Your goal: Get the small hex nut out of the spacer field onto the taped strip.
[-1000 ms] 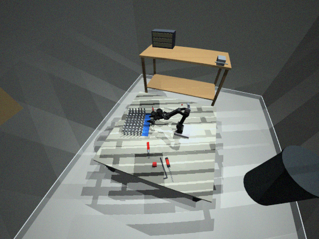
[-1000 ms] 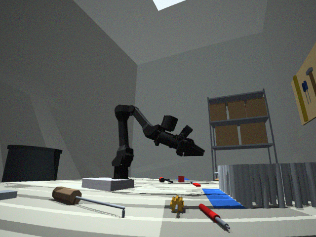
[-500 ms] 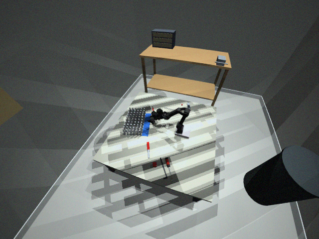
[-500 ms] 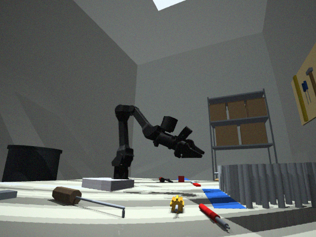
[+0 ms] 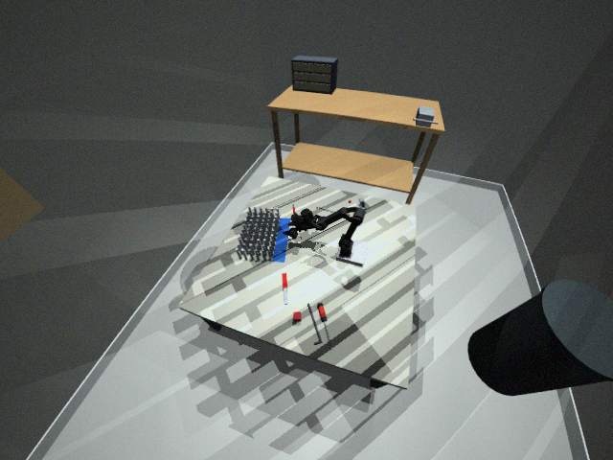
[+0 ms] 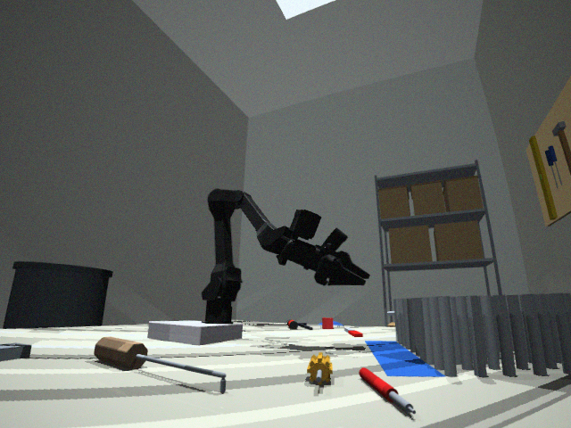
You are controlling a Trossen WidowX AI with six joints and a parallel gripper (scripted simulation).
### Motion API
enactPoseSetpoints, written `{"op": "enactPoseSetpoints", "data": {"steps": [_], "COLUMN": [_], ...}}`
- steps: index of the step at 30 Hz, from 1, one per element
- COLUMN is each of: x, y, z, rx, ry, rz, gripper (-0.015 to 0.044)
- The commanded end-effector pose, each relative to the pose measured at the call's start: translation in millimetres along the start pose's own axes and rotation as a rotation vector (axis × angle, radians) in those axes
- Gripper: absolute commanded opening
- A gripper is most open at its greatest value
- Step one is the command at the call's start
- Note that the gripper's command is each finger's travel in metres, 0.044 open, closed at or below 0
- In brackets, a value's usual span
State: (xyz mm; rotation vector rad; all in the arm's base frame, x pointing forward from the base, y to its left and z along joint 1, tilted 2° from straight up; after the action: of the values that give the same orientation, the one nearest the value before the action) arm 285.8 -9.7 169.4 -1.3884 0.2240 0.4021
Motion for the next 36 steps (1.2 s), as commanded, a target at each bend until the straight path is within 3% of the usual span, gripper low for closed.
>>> {"op": "enactPoseSetpoints", "data": {"steps": [1, 7, 16, 25, 36], "x": [0, 1, -23, -98, -237], "y": [1, -2, -22, -19, 7], "z": [0, -10, -138, -238, -306], "rx": [0.007, 0.056, 0.785, 1.518, 2.458], "ry": [0.006, 0.030, 0.360, 0.635, 0.851], "rz": [0.002, 0.019, 0.152, 0.107, -0.155], "gripper": [0.0440, 0.0440, 0.0440, 0.0440, 0.0440]}}
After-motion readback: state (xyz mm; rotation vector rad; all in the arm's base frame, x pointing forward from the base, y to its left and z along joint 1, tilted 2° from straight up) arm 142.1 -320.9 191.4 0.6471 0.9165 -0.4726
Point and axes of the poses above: the point midway between the two fingers, 35 mm back from their tips, its own x axis out along the fingers, its own z axis across the jaws, y = z × x, the point moved 10 cm from there along -x, back along the fingers, and after that the axes turned 4 degrees about -x, right-handed, at the moved point
